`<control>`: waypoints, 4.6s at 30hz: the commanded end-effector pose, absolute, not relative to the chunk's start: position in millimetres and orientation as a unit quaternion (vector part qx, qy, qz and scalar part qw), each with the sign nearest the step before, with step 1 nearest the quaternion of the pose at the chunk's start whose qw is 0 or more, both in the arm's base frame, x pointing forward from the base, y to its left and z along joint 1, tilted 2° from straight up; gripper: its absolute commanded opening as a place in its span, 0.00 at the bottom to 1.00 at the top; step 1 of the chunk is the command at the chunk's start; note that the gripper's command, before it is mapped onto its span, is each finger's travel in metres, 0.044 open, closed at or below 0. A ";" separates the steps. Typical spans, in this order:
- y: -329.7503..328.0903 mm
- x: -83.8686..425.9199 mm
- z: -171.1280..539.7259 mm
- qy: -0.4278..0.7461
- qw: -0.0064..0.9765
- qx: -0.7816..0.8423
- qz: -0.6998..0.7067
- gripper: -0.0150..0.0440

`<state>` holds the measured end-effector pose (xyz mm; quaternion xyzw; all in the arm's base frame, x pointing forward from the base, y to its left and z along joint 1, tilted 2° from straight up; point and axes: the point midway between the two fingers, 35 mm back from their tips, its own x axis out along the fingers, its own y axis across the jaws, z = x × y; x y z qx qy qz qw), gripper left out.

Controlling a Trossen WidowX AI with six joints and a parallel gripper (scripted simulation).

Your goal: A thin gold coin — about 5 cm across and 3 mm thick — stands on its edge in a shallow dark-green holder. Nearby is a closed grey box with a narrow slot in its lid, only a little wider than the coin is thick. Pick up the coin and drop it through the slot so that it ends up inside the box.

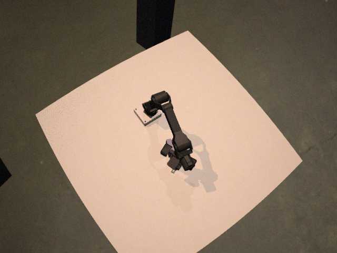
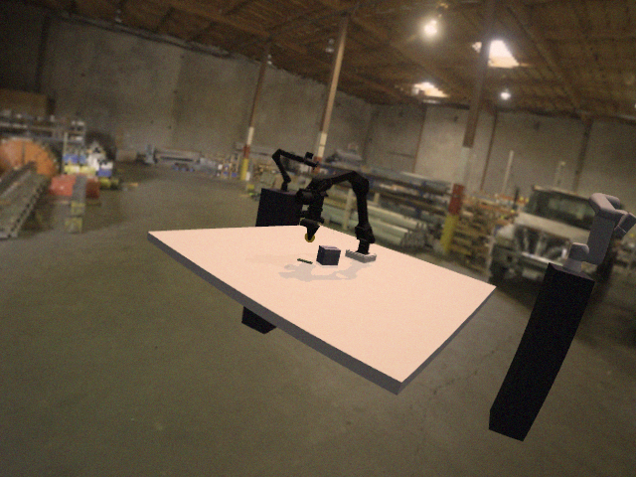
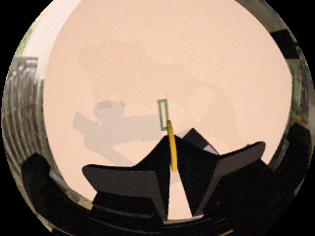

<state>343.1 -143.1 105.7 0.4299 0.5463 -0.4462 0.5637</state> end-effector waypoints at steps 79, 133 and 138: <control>-77.2 260.0 107.2 0.674 0.680 0.194 -0.214 0.25; -74.3 254.8 95.6 0.674 0.680 0.193 -0.214 0.25; -74.5 255.4 93.3 0.673 0.680 0.194 -0.215 0.25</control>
